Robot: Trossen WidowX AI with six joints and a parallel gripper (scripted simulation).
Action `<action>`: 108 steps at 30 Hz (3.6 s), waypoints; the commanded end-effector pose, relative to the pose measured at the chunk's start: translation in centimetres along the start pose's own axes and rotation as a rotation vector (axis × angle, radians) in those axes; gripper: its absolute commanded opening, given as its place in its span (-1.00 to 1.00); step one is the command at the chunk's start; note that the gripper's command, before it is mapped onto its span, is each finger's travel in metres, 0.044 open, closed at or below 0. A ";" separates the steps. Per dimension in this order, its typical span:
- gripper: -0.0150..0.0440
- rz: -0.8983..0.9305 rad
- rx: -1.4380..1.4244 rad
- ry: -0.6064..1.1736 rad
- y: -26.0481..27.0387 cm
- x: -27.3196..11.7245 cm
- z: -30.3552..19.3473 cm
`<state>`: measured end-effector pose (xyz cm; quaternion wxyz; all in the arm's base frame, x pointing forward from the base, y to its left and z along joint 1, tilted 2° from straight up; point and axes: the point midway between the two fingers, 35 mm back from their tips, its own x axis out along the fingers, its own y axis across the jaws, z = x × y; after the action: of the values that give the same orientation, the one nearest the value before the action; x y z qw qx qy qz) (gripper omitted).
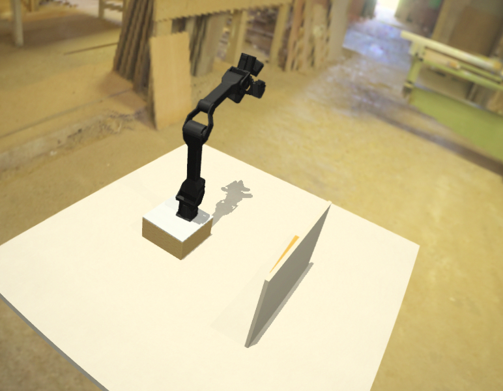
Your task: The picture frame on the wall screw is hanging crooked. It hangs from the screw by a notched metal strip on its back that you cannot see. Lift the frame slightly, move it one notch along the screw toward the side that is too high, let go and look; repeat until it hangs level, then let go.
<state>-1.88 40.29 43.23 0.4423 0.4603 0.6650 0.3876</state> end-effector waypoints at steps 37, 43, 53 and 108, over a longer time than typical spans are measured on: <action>0.39 0.552 0.156 -1.217 -18.0 -38.8 27.6; 0.39 0.606 0.155 -1.417 -23.3 -42.7 25.9; 0.39 0.666 0.153 -1.751 -32.2 -46.4 22.2; 0.39 0.668 0.153 -1.774 -32.8 -46.5 21.9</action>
<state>18.60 -10.89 17.07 0.6195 0.7817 -0.0578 -0.0428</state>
